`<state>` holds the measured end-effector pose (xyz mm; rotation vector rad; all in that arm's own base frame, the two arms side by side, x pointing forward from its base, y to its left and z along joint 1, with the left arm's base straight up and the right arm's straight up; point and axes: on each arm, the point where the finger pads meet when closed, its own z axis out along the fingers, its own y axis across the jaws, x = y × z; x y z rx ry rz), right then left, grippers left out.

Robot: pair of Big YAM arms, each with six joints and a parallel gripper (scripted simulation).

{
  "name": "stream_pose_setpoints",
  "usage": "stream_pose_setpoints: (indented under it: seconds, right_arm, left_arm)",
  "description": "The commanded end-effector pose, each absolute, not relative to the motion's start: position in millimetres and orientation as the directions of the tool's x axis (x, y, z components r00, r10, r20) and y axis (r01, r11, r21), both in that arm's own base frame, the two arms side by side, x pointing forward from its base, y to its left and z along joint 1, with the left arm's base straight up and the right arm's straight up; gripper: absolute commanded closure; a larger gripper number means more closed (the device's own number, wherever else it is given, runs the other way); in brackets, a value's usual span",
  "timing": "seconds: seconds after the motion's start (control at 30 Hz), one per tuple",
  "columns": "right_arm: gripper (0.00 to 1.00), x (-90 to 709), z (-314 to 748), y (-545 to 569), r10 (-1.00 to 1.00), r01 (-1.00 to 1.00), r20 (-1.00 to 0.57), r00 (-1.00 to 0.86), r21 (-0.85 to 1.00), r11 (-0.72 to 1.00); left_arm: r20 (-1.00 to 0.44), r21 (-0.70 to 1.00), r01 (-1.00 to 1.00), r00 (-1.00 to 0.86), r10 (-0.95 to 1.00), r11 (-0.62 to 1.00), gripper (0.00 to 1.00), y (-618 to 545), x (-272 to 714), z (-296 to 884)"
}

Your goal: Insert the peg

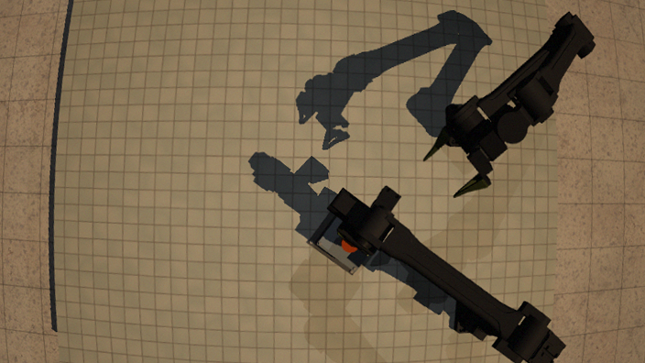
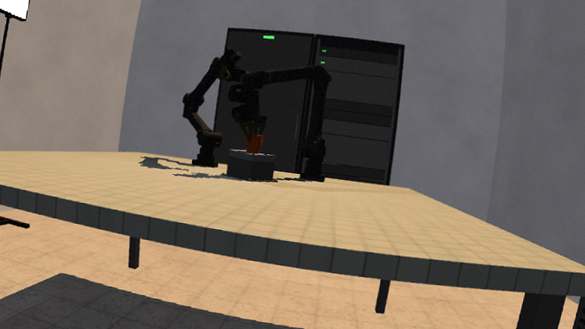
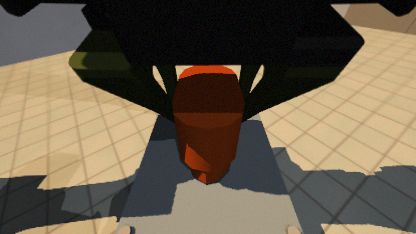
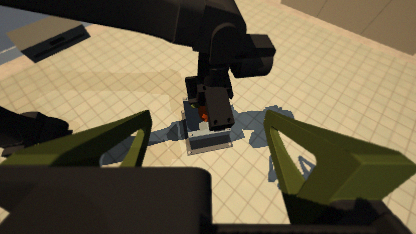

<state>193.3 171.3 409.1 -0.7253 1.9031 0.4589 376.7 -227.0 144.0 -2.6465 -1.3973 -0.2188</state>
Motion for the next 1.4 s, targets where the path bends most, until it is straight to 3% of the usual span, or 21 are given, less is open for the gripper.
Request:
stream_pose_setpoints:
  seconds: [0.0, 0.93, 1.37]
  right_arm:
    - [0.00, 192.8, 417.2, 170.4, -0.271, -0.659, -0.909, -0.318, 0.007, 0.752]
    - [0.00, 192.8, 417.2, 170.4, -0.271, -0.659, -0.909, -0.318, 0.007, 0.752]
    - [0.00, 192.8, 417.2, 170.4, -0.271, -0.659, -0.909, -0.318, 0.007, 0.752]
  left_arm:
    - [0.196, -0.020, 0.824, 0.559, 0.806, -0.567, 0.60, -224.9, 375.1, 153.3]
    - [0.194, -0.068, 0.827, 0.560, 0.806, -0.558, 0.60, -230.4, 368.7, 104.4]
    - [0.192, -0.021, 0.832, 0.547, 0.815, -0.554, 0.60, -232.3, 387.8, 142.7]
